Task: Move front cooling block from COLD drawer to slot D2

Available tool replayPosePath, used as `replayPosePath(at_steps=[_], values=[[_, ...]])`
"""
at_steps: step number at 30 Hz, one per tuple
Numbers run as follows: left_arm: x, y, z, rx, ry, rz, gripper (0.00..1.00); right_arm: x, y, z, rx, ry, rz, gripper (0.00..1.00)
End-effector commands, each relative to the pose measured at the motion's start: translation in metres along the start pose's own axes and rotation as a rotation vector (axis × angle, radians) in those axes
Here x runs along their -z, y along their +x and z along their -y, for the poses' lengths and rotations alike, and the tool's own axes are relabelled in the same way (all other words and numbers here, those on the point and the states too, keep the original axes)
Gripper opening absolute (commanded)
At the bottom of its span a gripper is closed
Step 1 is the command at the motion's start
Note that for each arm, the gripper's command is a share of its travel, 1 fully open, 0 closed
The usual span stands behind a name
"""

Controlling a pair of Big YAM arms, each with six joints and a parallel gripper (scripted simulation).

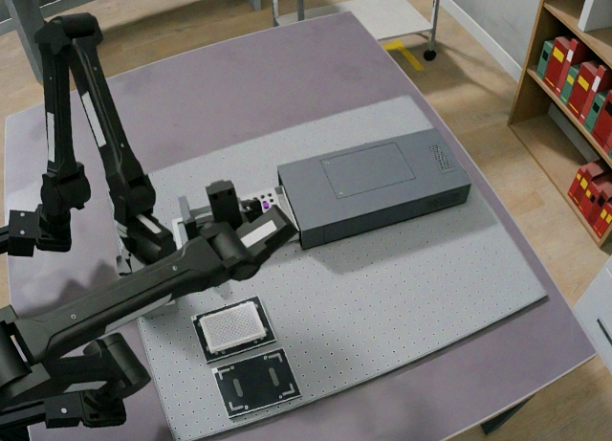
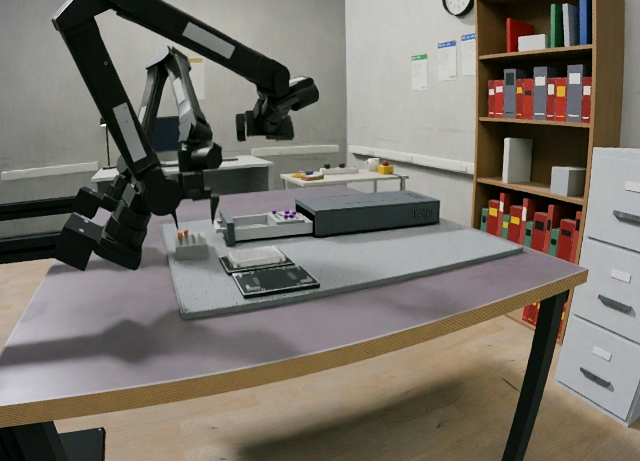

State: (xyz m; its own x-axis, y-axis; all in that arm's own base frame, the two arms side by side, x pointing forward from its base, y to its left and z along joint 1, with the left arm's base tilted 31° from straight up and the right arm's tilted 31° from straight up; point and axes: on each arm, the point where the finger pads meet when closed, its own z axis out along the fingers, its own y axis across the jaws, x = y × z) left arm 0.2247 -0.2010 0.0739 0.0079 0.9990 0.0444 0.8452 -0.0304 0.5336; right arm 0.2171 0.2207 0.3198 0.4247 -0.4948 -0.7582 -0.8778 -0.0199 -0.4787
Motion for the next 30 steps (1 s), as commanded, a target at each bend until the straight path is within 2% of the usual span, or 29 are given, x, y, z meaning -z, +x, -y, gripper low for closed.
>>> replayPosePath(at_steps=[1, 11, 17, 23, 30], values=[[0.056, -0.013, -0.014, 0.037, -0.027, 0.055, 1.00, 0.009, -0.030, 0.020, 0.066, 0.024, 0.028, 1.00], [0.084, 0.009, -0.005, 0.012, -0.013, 0.131, 1.00, 0.009, -0.030, 0.020, 0.066, 0.024, 0.028, 1.00], [0.121, 0.024, -0.006, 0.023, -0.016, 0.233, 1.00, 0.009, -0.030, 0.019, 0.062, 0.021, 0.028, 1.00], [0.161, 0.042, -0.007, 0.035, -0.020, 0.346, 1.00, -0.027, 0.005, -0.007, -0.085, -0.022, -0.041, 1.00], [0.192, 0.062, -0.005, 0.059, -0.018, 0.435, 1.00, -0.053, 0.022, -0.022, -0.144, -0.026, -0.118, 1.00]])
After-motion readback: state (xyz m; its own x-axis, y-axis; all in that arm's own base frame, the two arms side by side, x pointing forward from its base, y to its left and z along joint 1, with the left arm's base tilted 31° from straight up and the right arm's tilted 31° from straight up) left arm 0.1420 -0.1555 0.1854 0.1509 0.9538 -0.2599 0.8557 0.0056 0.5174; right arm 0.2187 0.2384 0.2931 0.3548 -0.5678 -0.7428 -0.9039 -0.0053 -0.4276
